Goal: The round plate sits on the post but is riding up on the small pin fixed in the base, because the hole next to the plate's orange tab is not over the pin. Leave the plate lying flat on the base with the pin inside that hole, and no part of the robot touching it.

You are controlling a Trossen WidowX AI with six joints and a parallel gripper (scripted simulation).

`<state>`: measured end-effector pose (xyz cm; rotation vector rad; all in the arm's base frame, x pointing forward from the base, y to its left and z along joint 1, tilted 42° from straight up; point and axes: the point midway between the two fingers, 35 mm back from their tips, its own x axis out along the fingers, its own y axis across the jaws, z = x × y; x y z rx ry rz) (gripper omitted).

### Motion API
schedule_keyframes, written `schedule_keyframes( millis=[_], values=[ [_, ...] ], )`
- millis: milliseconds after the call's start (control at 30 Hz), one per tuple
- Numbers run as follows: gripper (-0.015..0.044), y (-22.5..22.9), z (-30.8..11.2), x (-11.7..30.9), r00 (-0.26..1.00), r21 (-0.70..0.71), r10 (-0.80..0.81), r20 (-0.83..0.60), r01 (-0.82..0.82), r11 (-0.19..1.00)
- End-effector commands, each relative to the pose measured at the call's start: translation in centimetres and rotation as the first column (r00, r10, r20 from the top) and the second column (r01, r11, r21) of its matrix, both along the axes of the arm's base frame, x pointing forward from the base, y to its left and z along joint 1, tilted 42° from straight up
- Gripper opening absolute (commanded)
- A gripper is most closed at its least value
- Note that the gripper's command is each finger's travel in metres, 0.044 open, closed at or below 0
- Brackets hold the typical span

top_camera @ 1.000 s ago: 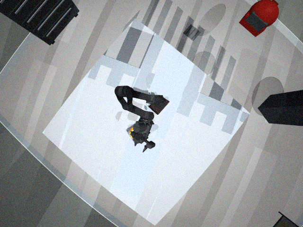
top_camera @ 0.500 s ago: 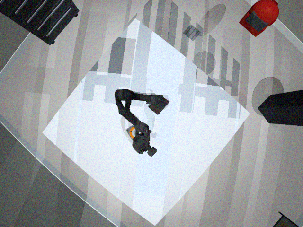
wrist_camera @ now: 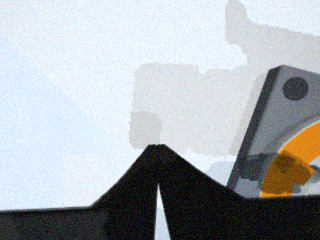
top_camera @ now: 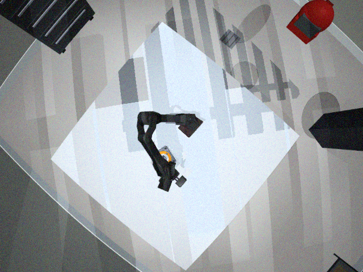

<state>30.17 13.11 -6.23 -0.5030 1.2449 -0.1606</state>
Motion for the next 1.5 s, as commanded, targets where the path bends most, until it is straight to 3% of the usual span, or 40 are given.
schedule_keyframes(
  millis=[0, 467, 800, 1467],
  values=[
    [0.0000, -1.6, 6.0, -1.2, 0.978, -0.284, -0.157, -0.138, 0.112, 0.952],
    [0.0000, -1.7, 6.1, -1.3, 0.977, -0.293, -0.160, -0.143, 0.112, 0.950],
    [0.0000, -4.8, 2.6, -0.7, 0.977, -0.295, -0.160, -0.142, 0.113, 0.949],
    [0.0000, -5.1, 3.0, 1.2, 0.977, -0.295, -0.160, -0.140, 0.113, 0.949]
  ],
)
